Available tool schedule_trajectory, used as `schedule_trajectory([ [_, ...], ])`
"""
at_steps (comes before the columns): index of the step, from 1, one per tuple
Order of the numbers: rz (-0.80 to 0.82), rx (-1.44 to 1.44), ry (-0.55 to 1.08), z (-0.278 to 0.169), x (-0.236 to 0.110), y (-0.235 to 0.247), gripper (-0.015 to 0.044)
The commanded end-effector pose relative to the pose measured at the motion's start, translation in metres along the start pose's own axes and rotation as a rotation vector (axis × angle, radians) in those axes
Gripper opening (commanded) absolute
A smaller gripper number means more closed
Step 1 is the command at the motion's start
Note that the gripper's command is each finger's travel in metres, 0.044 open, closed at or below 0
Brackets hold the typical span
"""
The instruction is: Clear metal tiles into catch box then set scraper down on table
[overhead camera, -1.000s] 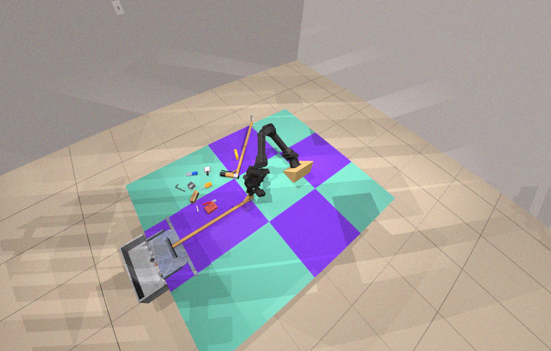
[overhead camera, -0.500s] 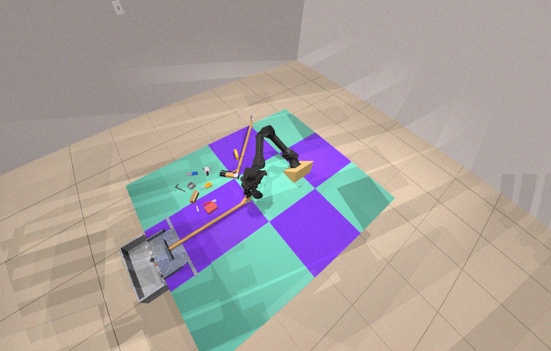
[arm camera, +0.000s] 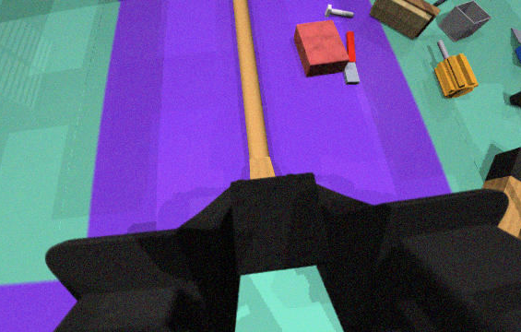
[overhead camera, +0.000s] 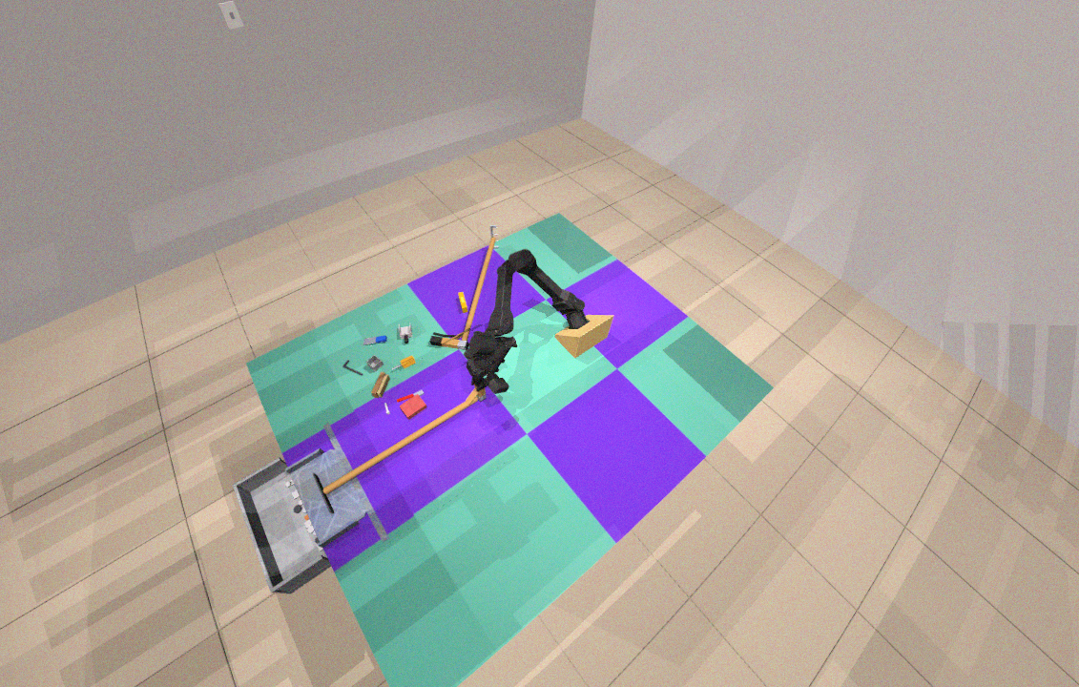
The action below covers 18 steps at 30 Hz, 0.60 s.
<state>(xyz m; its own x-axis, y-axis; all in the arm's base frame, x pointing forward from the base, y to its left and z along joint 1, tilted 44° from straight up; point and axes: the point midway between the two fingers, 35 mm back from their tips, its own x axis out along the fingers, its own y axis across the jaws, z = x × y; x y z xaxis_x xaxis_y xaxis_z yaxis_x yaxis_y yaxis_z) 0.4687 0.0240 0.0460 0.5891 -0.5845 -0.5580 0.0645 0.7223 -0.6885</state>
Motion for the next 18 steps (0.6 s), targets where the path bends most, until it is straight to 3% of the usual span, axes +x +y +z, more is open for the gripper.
schedule_trajectory([
  [1,0.003,-0.001,-0.012,0.01,0.001,0.001,0.0],
  [18,0.002,0.0,-0.014,0.031,0.017,0.001,0.0],
])
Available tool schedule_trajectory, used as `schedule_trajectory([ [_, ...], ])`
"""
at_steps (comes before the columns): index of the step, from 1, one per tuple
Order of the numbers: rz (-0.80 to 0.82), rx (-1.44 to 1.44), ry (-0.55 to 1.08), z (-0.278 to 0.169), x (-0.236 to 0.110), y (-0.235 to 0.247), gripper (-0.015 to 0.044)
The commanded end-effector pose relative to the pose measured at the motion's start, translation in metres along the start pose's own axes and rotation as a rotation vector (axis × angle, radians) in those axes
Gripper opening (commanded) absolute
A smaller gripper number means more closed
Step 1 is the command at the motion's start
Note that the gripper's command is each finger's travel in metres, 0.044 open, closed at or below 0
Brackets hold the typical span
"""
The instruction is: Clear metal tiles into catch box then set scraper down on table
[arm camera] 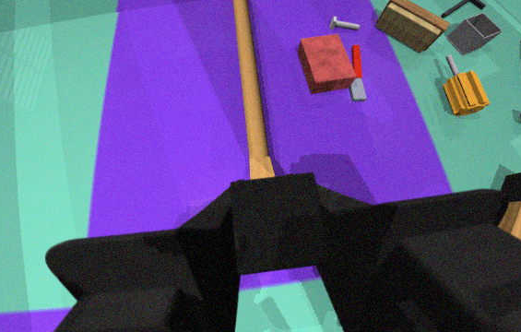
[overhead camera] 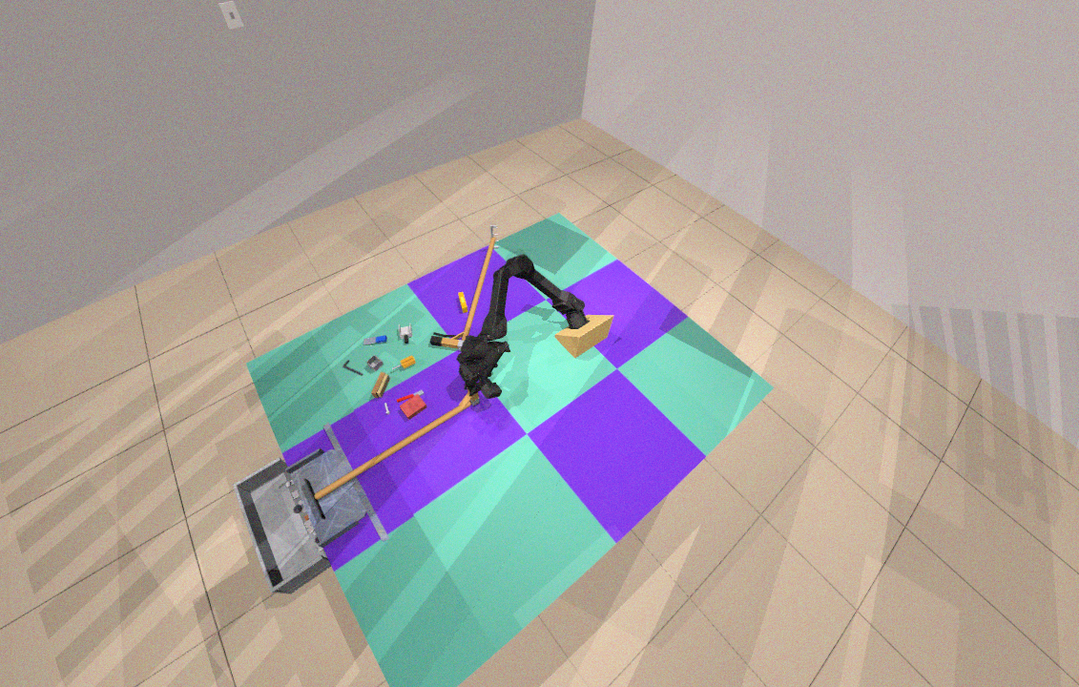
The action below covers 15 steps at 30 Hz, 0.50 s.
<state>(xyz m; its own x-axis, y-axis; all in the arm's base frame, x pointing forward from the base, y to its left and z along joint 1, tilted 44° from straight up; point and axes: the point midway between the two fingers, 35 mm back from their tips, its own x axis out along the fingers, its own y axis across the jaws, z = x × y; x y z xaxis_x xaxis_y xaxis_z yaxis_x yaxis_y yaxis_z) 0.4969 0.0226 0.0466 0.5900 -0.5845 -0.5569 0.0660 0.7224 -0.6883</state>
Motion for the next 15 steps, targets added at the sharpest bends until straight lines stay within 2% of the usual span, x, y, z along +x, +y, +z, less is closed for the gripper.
schedule_trajectory([
  [1,0.003,-0.001,-0.012,0.009,0.001,0.001,0.0],
  [15,0.002,0.0,-0.014,0.025,0.015,0.0,0.0],
])
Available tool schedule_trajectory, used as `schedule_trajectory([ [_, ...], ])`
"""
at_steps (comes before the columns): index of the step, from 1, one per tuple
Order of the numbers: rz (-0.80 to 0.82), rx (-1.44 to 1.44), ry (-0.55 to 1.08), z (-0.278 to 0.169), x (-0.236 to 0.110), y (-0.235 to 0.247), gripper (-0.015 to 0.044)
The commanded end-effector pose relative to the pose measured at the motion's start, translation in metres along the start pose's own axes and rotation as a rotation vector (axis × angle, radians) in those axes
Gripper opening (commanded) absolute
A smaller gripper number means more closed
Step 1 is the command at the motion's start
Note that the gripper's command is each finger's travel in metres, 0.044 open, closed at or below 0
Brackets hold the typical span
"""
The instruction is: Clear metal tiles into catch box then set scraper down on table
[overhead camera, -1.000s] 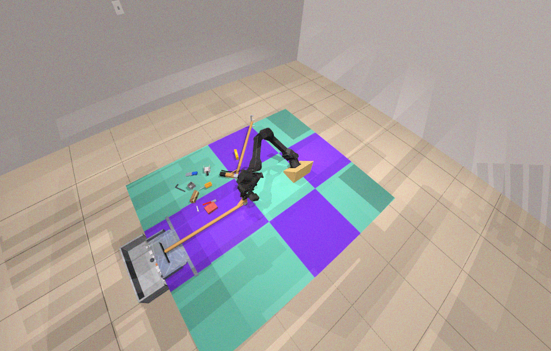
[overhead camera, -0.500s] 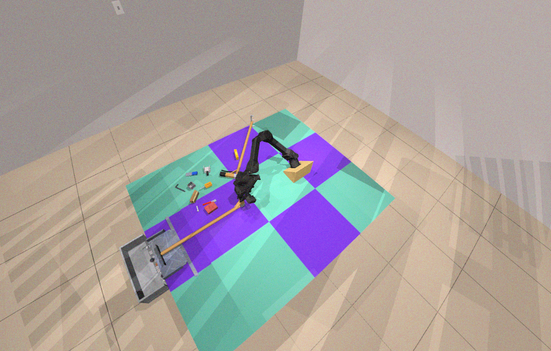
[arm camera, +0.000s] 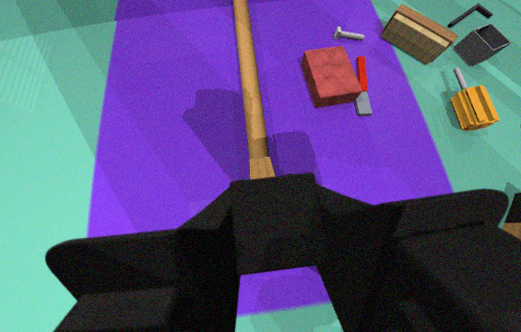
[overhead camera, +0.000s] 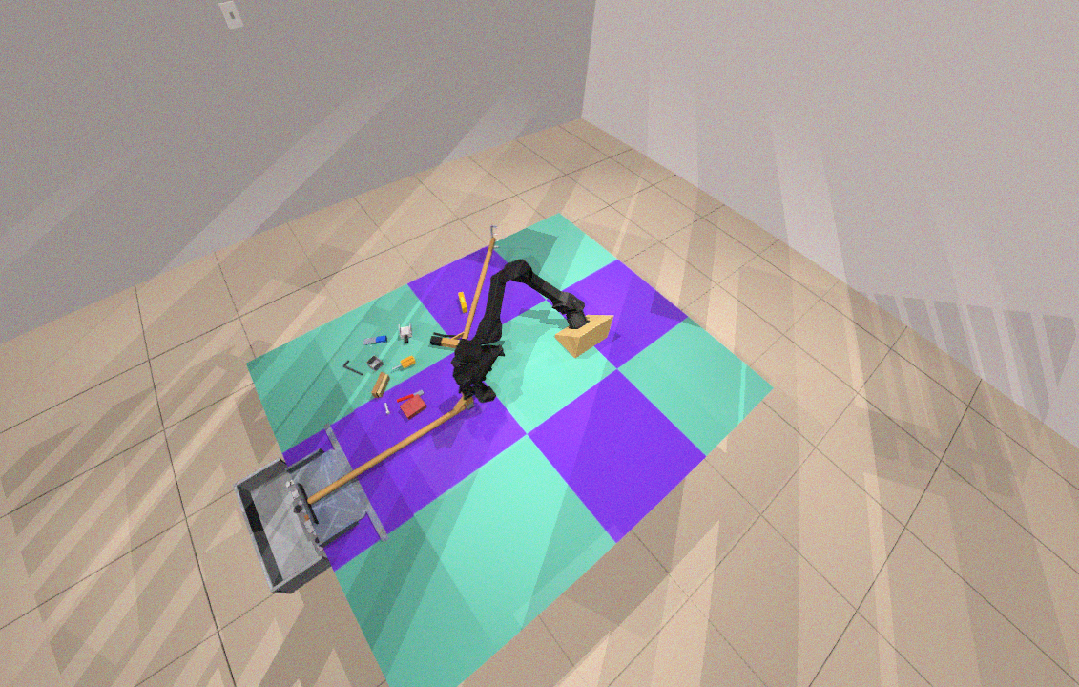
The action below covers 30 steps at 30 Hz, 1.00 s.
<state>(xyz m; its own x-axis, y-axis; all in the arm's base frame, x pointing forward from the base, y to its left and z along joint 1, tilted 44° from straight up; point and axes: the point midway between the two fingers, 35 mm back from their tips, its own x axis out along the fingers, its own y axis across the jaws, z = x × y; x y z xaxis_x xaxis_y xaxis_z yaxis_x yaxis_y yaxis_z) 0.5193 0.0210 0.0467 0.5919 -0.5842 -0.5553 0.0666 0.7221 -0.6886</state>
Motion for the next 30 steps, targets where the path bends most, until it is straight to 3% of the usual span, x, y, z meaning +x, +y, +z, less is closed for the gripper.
schedule_trajectory([
  [1,0.003,0.0,-0.011,0.0087,0.0018,0.0001,0.0],
  [30,0.001,0.0,-0.008,0.0102,0.0066,0.0005,0.0],
])
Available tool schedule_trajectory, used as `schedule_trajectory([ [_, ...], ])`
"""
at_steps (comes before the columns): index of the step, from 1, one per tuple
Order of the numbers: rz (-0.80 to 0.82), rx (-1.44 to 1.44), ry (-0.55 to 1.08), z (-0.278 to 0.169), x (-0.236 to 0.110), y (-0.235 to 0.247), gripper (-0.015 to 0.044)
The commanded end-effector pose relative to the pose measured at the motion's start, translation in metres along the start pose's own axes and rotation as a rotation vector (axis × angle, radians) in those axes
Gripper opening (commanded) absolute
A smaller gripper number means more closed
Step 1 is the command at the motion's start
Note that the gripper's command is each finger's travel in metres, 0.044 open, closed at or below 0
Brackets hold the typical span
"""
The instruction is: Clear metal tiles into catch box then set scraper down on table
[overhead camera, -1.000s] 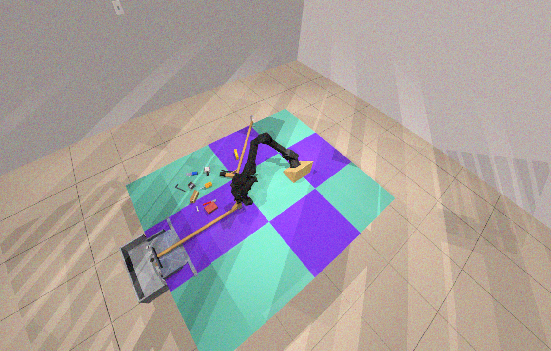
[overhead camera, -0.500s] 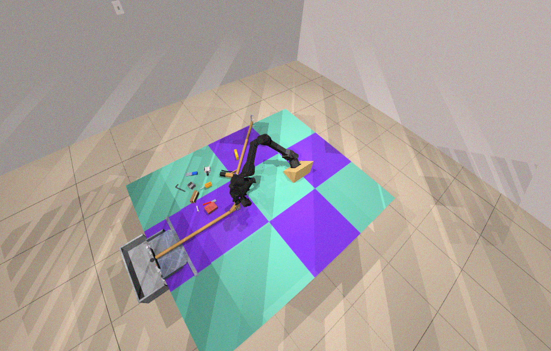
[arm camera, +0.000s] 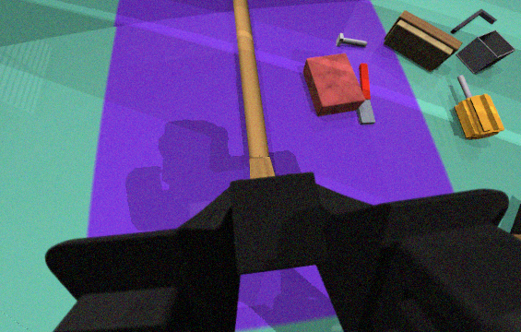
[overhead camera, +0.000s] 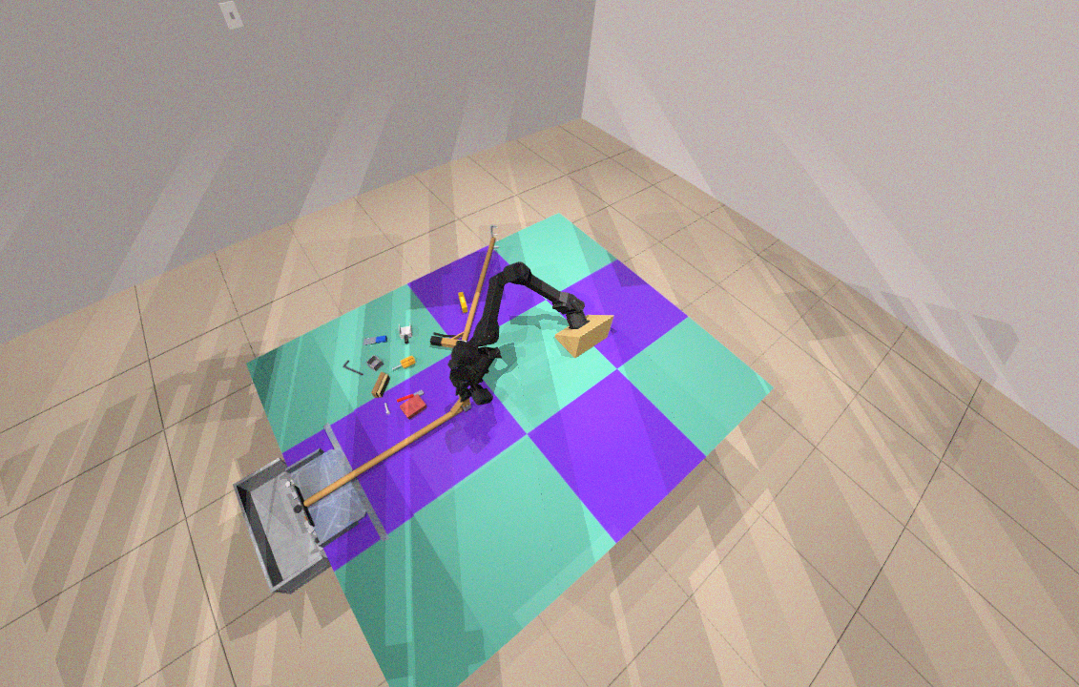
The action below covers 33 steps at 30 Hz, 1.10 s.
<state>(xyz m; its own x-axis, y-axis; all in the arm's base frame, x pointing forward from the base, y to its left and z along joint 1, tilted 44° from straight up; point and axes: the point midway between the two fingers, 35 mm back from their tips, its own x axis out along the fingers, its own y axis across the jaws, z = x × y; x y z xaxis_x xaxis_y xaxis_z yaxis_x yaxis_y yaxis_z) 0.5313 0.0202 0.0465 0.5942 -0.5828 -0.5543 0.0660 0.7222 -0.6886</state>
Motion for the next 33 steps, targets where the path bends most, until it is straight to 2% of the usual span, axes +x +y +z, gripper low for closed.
schedule_trajectory([
  [1,0.0,0.0,-0.005,0.0,-0.002,0.0,0.0],
  [33,0.006,0.0,-0.003,-0.03,-0.039,0.004,0.0],
])
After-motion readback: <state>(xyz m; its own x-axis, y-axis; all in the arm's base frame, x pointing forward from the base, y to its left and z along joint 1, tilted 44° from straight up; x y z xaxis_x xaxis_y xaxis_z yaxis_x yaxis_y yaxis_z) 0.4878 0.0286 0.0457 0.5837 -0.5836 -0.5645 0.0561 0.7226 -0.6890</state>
